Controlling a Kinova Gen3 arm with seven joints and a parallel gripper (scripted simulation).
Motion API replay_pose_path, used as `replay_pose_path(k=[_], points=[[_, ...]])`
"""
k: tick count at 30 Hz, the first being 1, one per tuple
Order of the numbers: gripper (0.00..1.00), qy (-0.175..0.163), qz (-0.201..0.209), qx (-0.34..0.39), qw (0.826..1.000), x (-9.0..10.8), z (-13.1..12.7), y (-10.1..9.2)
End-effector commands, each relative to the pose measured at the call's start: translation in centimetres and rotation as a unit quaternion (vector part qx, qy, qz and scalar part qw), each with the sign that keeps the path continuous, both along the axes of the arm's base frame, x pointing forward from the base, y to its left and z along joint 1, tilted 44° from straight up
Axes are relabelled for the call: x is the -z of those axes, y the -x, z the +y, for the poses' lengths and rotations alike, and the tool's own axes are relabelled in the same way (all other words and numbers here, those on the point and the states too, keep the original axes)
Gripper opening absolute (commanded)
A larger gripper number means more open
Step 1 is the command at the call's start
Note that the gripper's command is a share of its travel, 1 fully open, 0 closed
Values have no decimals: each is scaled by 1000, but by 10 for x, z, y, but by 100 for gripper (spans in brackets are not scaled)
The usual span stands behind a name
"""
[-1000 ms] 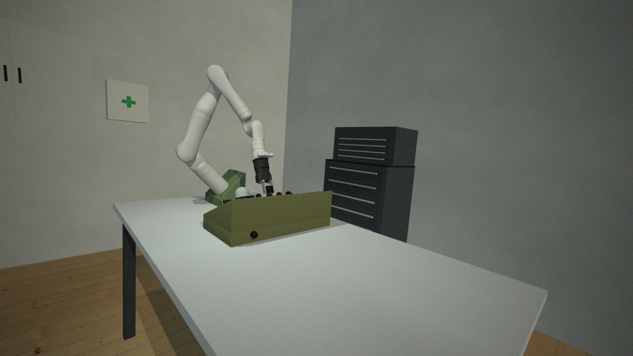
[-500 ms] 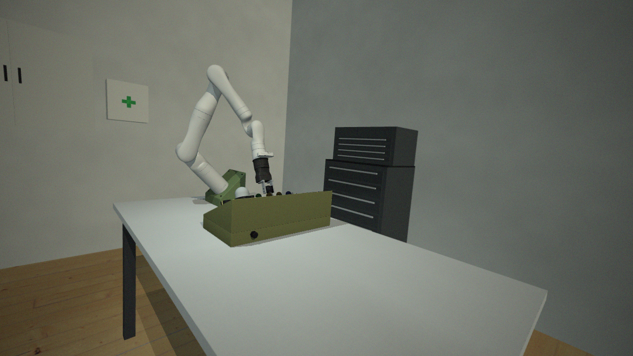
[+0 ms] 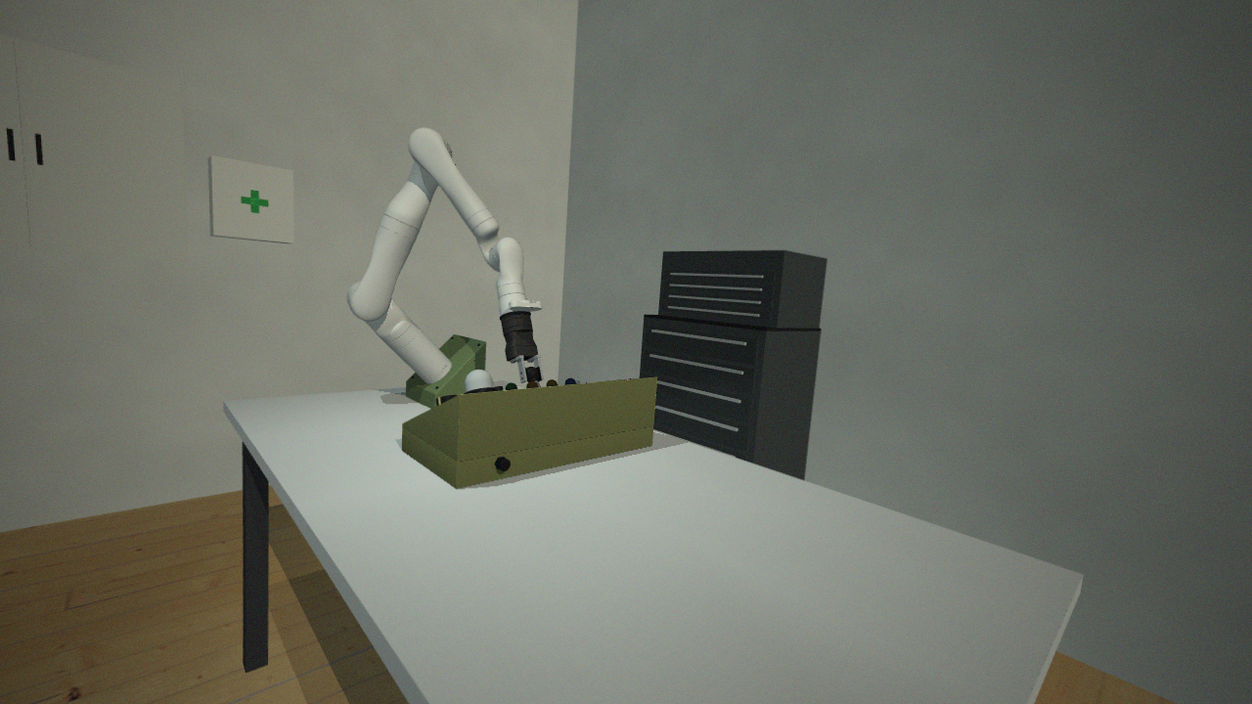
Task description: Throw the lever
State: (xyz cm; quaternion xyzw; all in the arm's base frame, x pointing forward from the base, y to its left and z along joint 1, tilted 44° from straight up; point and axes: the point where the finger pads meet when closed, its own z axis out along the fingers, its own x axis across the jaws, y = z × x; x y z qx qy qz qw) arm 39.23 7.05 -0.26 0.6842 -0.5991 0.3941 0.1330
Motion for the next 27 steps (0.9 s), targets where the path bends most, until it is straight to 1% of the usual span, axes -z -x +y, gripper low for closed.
replay_pose_path(k=[1,11,27], points=[[0,-2,-2,-1,1000,-2,2,-3],[0,-2,-2,-1,1000,-4,5,-6],[0,-2,-2,-1,1000,-11,11,-17]])
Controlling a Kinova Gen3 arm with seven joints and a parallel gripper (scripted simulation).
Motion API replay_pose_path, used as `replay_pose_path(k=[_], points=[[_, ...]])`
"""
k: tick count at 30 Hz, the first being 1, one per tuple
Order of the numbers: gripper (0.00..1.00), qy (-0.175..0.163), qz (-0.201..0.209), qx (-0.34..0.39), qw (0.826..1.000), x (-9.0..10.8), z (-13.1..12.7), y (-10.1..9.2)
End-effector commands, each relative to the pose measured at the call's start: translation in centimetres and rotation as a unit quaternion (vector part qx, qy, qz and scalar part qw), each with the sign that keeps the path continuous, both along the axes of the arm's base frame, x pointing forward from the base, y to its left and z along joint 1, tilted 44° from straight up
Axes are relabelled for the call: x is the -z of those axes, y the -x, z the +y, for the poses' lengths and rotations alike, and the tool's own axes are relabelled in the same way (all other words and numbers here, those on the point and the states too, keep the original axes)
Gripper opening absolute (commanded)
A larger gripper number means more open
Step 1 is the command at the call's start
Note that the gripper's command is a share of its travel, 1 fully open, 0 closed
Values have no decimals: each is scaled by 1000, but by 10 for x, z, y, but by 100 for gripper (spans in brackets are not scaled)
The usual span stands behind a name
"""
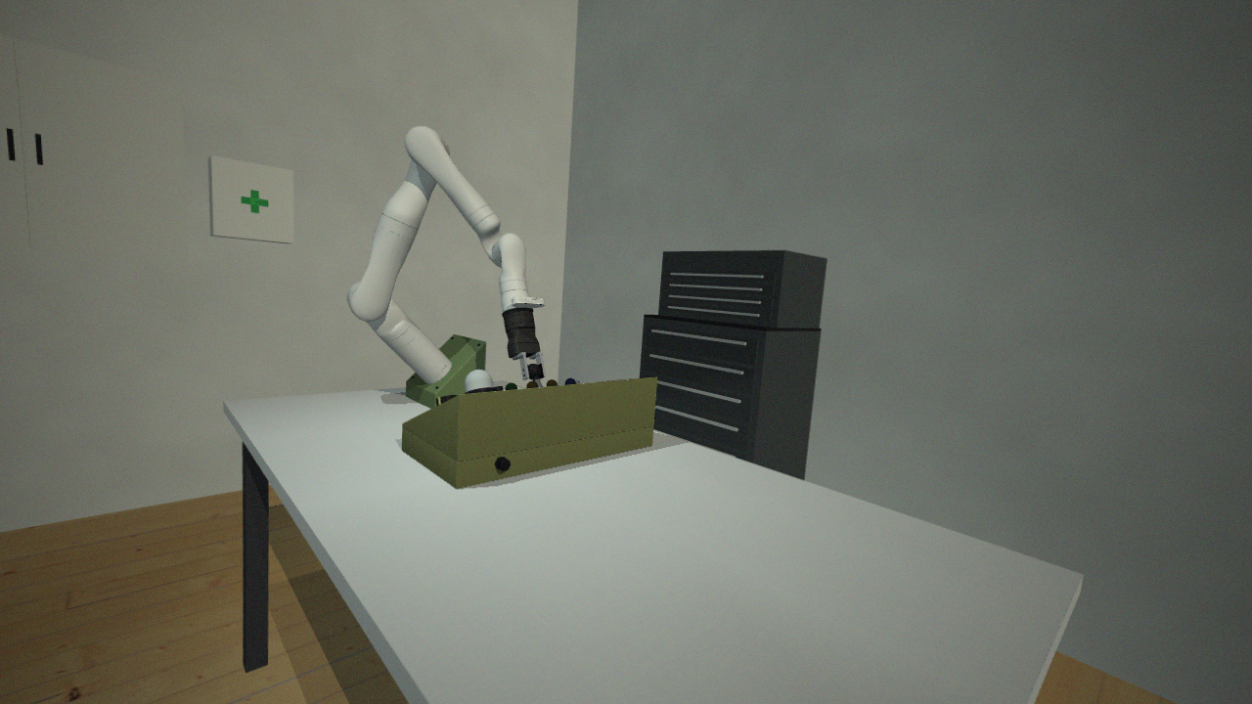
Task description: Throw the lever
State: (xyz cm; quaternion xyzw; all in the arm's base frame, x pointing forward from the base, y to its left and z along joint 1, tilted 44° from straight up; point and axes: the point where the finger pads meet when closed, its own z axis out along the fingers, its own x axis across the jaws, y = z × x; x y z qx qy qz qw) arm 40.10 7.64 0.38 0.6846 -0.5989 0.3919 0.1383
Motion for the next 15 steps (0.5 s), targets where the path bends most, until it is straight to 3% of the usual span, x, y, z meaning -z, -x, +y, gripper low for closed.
replay_pose_path(k=[1,15], points=[[0,-4,-7,-3,1000,-5,5,-10],[0,-4,-7,-3,1000,-11,10,-26]])
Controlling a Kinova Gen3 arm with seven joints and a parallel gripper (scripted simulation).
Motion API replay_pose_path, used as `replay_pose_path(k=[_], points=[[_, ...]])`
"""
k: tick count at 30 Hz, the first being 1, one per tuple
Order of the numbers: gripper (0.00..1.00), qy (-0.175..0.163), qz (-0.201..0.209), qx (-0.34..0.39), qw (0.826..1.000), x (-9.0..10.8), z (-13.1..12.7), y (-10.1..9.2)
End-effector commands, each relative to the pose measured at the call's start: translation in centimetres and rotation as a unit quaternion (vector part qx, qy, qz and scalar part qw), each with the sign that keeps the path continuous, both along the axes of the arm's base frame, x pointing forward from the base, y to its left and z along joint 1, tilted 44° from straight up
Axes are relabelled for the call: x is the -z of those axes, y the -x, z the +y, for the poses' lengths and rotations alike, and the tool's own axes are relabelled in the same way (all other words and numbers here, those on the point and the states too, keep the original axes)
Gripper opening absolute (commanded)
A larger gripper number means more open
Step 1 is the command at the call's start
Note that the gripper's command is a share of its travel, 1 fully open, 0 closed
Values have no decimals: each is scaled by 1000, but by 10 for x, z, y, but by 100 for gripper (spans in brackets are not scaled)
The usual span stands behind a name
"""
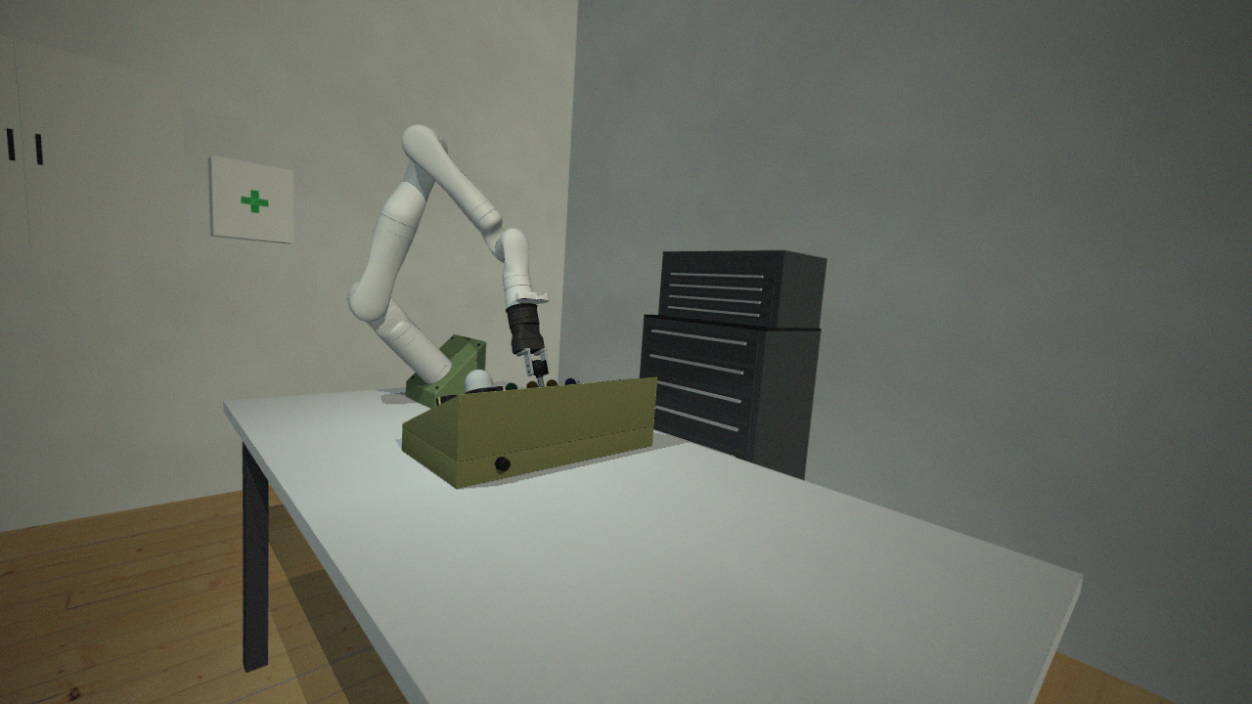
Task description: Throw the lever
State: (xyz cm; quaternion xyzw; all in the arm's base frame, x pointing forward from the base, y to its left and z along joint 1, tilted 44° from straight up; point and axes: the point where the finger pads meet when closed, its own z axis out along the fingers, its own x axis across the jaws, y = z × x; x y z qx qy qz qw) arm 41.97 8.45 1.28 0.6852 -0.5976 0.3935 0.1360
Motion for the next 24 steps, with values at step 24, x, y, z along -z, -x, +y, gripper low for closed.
replay_pose_path(k=[24], points=[[0,-4,-5,-1,1000,-6,5,-33]])
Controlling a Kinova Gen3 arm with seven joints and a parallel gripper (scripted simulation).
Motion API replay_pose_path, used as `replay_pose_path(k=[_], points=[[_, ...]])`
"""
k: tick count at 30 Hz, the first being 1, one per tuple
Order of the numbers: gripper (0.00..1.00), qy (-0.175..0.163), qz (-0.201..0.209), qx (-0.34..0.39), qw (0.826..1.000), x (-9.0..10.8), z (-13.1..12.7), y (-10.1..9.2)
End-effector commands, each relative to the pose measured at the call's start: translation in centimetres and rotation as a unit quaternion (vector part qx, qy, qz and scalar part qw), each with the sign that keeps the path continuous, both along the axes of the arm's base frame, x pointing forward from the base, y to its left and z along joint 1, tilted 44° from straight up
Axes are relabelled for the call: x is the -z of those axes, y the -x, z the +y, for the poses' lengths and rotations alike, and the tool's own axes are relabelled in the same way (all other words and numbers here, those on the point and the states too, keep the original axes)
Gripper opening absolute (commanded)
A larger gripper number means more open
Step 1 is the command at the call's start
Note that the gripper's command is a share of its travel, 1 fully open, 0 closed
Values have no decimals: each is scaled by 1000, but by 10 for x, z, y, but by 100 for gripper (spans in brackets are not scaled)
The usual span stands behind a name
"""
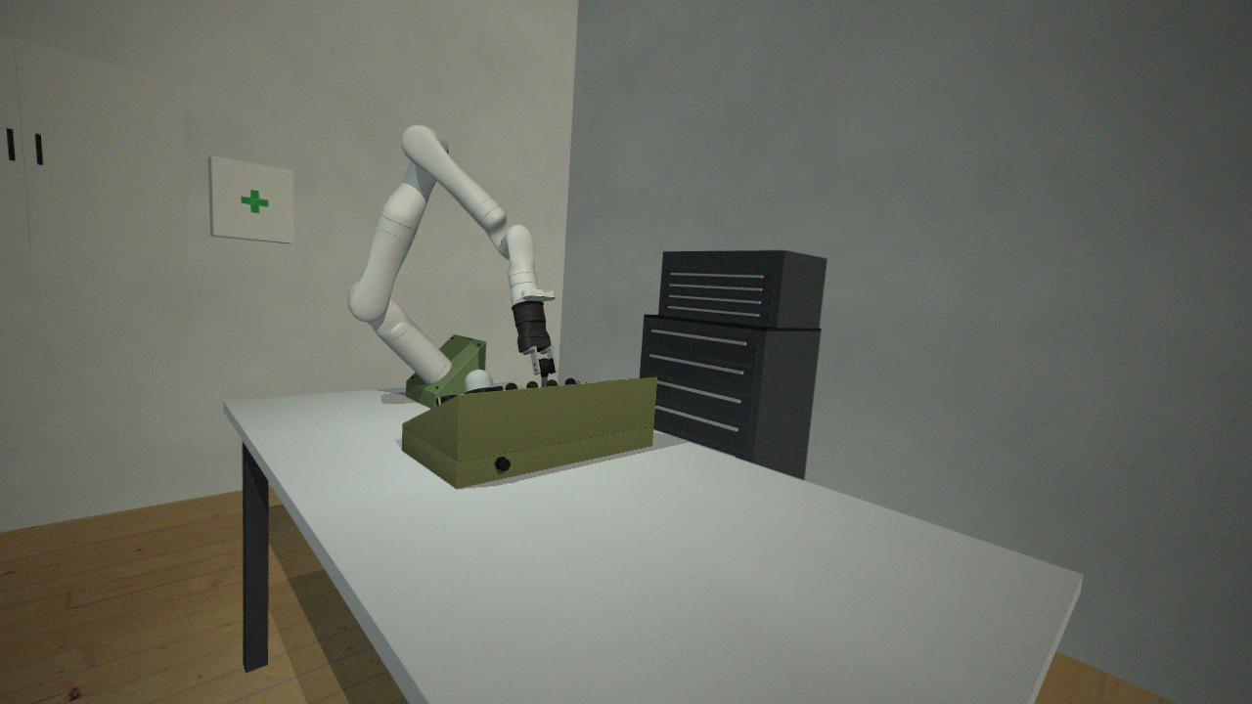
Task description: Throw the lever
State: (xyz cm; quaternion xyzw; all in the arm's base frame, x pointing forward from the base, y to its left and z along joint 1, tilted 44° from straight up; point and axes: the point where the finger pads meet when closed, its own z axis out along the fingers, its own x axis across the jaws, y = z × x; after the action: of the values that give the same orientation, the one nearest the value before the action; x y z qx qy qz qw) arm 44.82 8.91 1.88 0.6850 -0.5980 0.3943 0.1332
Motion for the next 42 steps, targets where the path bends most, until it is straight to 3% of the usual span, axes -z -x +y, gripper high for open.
replay_pose_path(k=[1,38,39,42], points=[[0,-2,-2,0,1000,0,1,-5],[0,-2,-2,0,1000,0,0,-13],[100,-2,-2,0,1000,0,0,-13],[100,-2,-2,0,1000,0,0,-13]])
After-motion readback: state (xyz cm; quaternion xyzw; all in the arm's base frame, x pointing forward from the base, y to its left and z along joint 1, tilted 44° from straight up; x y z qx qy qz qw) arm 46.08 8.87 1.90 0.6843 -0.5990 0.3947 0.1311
